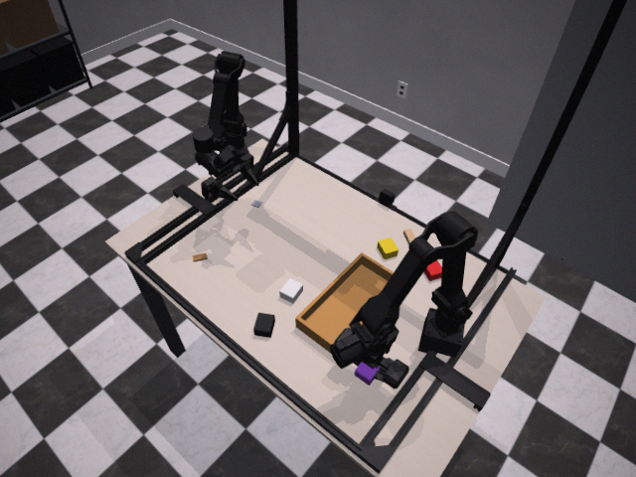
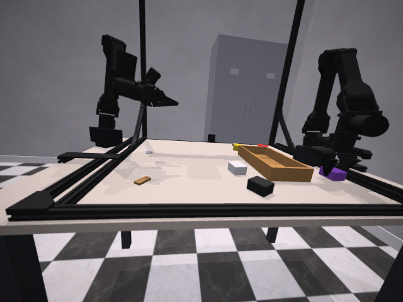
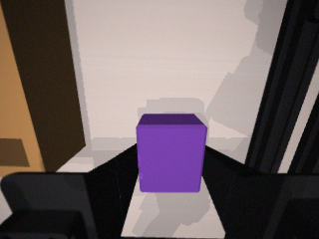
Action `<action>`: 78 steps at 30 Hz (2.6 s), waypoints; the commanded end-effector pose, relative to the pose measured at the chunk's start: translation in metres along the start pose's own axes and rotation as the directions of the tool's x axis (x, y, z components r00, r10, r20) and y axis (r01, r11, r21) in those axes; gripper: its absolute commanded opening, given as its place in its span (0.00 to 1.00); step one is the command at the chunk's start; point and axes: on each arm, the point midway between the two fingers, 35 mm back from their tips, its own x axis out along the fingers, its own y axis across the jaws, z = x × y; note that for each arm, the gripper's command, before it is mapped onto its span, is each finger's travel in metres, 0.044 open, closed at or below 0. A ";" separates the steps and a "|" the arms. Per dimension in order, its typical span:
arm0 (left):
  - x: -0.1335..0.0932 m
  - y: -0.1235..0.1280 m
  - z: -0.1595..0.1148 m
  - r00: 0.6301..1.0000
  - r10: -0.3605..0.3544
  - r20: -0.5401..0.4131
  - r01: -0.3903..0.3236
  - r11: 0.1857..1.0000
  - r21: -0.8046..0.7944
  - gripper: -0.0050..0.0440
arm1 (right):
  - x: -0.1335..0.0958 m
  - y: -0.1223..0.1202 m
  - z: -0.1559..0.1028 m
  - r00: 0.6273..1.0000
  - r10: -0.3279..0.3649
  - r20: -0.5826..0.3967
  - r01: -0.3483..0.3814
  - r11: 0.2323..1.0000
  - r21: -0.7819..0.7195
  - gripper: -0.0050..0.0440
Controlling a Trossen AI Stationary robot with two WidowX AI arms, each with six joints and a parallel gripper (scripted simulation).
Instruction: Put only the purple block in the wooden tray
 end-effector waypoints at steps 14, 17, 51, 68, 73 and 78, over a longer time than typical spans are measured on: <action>-0.065 0.004 0.000 1.000 0.010 -0.014 -0.010 1.000 0.003 0.10 | 0.000 0.000 0.000 1.000 0.001 0.001 -0.001 1.000 -0.006 0.92; -0.066 0.007 0.001 1.000 0.010 -0.015 -0.010 1.000 0.003 0.10 | 0.000 0.000 0.000 1.000 0.001 0.001 -0.001 1.000 -0.006 0.92; -0.067 0.116 0.077 1.000 0.008 -0.025 -0.008 1.000 0.002 0.10 | 0.000 0.000 0.000 1.000 0.001 0.001 -0.001 1.000 -0.006 0.92; -0.065 0.153 0.137 1.000 0.010 -0.016 -0.010 1.000 0.003 0.10 | 0.000 0.000 0.000 1.000 0.001 0.001 -0.001 1.000 -0.006 0.92; -0.065 0.157 0.147 1.000 0.011 -0.013 -0.011 1.000 0.003 0.10 | 0.000 0.000 0.000 1.000 0.001 0.001 -0.001 1.000 -0.006 0.92; -0.037 0.158 0.147 1.000 0.011 -0.013 -0.011 1.000 0.003 0.10 | 0.000 0.000 0.000 1.000 0.001 0.001 -0.001 1.000 -0.006 0.92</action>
